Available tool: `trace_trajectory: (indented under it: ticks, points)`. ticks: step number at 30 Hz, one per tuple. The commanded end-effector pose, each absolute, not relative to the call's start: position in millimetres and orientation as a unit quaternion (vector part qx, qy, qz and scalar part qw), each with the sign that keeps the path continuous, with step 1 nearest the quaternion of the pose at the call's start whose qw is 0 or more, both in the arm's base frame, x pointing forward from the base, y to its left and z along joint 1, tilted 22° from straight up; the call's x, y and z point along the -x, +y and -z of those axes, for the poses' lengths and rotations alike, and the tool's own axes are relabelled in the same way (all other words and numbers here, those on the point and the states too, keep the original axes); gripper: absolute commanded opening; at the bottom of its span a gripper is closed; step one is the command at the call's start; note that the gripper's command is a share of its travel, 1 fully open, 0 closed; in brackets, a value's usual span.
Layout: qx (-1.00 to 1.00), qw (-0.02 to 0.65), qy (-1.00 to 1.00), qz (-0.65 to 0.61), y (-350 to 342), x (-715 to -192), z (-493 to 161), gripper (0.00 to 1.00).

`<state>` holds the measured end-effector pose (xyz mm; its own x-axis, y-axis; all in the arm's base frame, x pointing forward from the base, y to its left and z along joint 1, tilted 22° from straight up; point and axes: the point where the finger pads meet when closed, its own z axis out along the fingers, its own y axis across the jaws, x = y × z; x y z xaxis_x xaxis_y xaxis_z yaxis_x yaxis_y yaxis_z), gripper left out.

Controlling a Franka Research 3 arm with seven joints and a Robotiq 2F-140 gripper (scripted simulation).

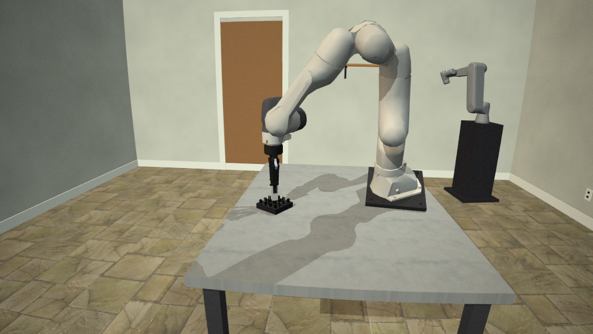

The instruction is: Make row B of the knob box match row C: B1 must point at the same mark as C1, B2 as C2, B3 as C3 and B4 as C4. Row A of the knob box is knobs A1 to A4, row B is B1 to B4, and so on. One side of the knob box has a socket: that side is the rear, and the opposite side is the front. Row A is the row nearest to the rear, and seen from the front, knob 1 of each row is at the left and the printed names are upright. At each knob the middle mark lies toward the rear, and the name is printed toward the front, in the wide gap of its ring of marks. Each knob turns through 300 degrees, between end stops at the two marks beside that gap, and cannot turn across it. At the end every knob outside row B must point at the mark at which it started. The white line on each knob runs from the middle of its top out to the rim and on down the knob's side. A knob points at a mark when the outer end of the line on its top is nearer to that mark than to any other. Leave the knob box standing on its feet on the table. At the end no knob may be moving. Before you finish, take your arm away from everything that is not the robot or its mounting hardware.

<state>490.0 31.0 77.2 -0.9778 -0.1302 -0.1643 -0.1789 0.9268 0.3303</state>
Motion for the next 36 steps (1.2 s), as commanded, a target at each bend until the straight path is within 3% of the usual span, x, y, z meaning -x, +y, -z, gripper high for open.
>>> trace_trajectory:
  ticks: [1, 36]
  points:
    - [0.154, 0.088, 0.969, -0.173, 32.4, -491.0, -77.2, 0.05]
    - [0.377, 0.126, 0.906, -0.147, 32.4, -491.0, -77.2, 0.05]
